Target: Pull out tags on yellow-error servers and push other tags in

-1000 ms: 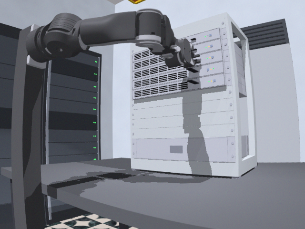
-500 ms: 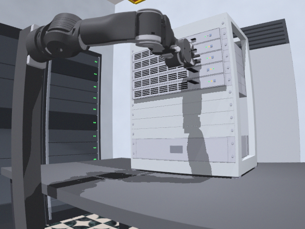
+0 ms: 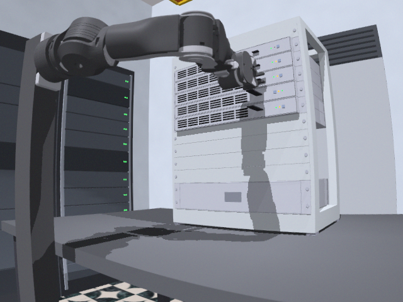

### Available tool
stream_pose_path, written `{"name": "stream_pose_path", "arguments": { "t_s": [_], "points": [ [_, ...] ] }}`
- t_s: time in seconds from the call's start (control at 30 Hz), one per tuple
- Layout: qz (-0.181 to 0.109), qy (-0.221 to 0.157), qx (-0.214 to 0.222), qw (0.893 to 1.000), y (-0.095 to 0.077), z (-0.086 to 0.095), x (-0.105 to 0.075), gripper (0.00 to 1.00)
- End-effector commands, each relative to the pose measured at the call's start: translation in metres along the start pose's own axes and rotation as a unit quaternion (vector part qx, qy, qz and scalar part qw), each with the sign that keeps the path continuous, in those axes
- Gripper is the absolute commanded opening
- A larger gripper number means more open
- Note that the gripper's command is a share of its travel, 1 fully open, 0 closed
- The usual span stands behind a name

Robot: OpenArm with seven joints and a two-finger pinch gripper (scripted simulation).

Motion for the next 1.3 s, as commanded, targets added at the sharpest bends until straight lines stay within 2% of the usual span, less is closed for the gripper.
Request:
{"name": "stream_pose_path", "arguments": {
  "t_s": [0.0,0.43,0.93,0.97,1.27],
  "points": [
    [0.001,-0.003,0.0,1.0,-0.0001,0.0004,-0.0003,0.1],
    [0.0,-0.002,0.0,1.0,-0.0007,0.0008,0.0077,0.1],
    [0.0,-0.002,0.0,1.0,-0.0004,0.0008,0.0077,0.1],
    [0.0,-0.002,0.0,1.0,-0.0004,0.0008,0.0077,0.0],
    [0.0,-0.002,0.0,1.0,-0.0003,0.0008,0.0077,0.0]
  ]
}}
Point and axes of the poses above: the point where the finger pads meet when closed, its own x axis out along the fingers, its own z axis across the jaws, y = z × x, the point moved 5 cm from there along -x, back along the fingers, and after that the axes turned 15 degrees about -x, right-handed, at the moved point
